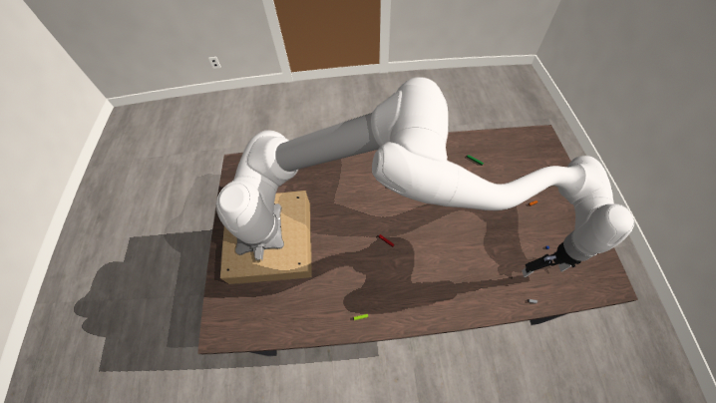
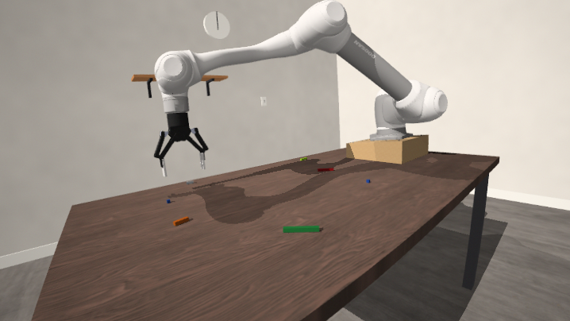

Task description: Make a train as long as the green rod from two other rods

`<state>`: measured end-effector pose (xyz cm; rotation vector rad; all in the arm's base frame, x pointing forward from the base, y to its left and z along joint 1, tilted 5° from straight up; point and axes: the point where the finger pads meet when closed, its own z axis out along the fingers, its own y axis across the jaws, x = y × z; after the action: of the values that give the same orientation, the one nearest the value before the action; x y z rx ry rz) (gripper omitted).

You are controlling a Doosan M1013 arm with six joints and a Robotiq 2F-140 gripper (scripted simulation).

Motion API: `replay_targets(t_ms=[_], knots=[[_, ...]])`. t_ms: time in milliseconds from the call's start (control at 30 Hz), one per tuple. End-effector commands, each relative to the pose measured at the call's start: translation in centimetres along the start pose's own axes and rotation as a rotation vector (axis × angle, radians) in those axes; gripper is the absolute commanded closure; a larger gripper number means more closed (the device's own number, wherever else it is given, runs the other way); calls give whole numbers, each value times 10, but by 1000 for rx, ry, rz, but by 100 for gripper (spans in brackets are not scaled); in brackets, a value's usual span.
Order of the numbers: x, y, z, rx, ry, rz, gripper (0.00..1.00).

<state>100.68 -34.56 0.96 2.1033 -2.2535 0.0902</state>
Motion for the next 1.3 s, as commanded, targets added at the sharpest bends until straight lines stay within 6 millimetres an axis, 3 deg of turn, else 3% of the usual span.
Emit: replay_targets(t_ms=[0, 367, 1267], knots=[[0, 0, 0, 0, 0, -1, 0], [0, -6, -1, 0, 0, -173, 0], [2, -38, -1, 0, 0, -1304, 0]])
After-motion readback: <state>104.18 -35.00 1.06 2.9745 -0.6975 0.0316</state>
